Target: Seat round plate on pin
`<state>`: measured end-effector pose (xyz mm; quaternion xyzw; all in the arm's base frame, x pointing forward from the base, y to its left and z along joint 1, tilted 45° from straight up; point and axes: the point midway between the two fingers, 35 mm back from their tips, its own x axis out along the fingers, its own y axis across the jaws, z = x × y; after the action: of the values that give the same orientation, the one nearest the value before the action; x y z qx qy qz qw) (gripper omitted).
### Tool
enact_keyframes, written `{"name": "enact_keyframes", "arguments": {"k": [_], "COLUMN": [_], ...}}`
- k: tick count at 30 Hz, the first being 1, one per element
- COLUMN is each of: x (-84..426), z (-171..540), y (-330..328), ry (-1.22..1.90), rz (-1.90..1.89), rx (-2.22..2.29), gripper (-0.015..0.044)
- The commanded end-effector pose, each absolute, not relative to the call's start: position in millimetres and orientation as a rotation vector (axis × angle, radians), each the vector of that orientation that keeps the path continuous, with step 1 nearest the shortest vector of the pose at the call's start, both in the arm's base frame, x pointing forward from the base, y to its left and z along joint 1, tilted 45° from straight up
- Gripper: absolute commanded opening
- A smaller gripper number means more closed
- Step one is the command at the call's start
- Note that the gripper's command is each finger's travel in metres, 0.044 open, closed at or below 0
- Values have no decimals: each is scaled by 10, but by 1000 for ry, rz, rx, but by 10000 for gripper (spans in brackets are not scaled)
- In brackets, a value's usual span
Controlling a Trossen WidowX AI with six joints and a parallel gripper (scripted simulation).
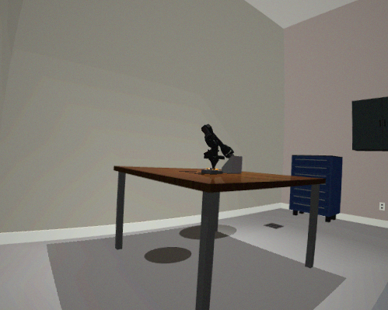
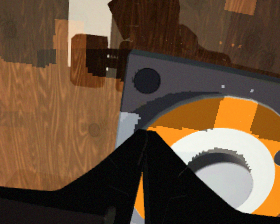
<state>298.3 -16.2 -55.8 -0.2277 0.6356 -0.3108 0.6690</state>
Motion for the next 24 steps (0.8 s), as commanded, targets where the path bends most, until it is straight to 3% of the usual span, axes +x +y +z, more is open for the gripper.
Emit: {"name": "enact_keyframes", "arguments": {"k": [1,24], "x": [2906,2816], "z": [-589,-624], "y": [-177,-137], "ry": [1451,1451], "rz": [-704,-704], "rx": [-514,-514], "gripper": [0,0]}}
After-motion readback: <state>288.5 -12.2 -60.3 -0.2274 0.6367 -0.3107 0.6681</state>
